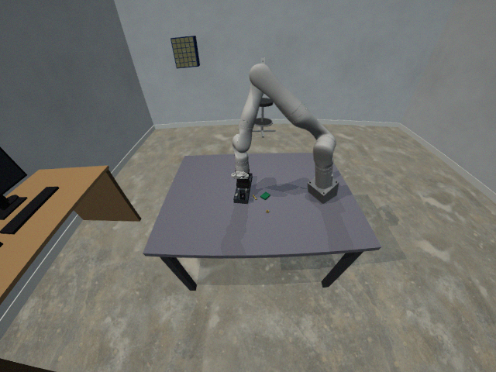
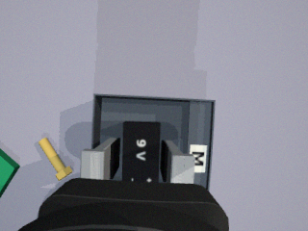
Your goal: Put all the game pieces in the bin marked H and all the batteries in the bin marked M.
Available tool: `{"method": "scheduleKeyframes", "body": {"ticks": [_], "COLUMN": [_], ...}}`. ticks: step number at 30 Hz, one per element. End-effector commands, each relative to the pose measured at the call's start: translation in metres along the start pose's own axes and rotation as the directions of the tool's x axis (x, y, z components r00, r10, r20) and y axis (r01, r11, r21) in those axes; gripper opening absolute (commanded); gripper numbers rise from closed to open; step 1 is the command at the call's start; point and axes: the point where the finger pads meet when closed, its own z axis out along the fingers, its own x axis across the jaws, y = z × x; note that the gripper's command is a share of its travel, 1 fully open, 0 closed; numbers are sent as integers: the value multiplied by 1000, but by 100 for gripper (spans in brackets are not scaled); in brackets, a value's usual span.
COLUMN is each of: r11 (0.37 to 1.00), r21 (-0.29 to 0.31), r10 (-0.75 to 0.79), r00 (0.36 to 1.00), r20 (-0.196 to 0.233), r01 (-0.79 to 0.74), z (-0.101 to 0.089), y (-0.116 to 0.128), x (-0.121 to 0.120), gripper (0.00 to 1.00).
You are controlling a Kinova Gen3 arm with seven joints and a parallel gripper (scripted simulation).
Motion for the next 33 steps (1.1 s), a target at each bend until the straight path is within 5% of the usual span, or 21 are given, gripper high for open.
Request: {"method": "scheduleKeyframes", "body": {"ticks": [1, 33], "r11": [1000, 1000], "r21": [0, 0], "r10": [0, 0], "r00": [1000, 1000], "r20": [-2, -1], "r01": [0, 0], "z": [-1, -38], "y": [0, 0], "x": [1, 0], "gripper": [68, 68]}}
